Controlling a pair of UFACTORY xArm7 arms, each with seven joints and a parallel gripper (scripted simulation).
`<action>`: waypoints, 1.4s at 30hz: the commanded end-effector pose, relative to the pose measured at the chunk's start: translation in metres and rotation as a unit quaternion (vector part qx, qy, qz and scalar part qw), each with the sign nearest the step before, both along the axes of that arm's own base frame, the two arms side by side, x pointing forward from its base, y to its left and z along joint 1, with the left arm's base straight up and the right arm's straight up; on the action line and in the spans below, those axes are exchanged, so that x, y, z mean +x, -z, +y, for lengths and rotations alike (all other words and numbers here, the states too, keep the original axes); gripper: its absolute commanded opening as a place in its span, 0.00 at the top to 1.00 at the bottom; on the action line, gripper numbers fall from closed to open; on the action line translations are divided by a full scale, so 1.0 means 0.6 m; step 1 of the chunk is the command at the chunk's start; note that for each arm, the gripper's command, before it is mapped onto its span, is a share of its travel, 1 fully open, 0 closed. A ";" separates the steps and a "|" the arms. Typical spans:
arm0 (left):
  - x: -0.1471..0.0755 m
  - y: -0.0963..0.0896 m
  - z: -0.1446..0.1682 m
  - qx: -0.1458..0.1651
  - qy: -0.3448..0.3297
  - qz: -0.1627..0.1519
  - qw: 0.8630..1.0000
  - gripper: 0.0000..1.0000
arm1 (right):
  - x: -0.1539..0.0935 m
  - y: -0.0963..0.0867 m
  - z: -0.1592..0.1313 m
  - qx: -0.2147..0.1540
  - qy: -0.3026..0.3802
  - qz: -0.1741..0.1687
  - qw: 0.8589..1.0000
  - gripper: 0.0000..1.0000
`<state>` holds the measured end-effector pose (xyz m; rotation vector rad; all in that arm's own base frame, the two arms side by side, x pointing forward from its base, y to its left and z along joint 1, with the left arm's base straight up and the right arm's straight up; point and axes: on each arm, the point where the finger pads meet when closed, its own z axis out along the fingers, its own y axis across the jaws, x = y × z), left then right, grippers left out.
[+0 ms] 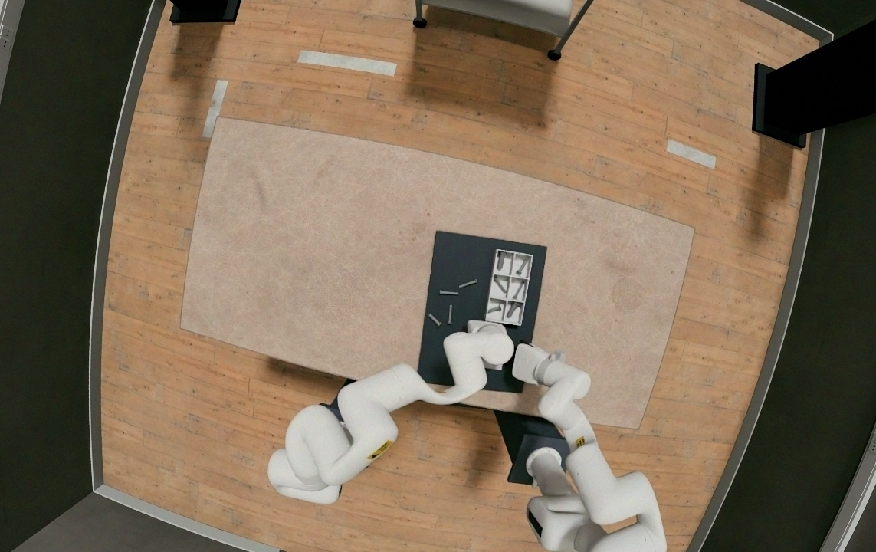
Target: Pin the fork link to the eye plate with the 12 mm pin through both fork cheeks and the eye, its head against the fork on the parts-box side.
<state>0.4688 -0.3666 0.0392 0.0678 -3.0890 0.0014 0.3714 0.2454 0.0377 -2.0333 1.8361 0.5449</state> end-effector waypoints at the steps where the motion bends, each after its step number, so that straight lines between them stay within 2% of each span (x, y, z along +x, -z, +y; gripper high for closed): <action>1: 0.001 -0.003 -0.002 -0.001 0.000 -0.002 1.000 1.00 | 0.002 -0.002 0.001 0.000 0.000 -0.002 1.000 1.00; 42: -0.012 -0.003 -0.002 -0.001 0.001 -0.001 1.000 1.00 | 0.002 -0.002 0.001 0.000 0.000 -0.002 1.000 1.00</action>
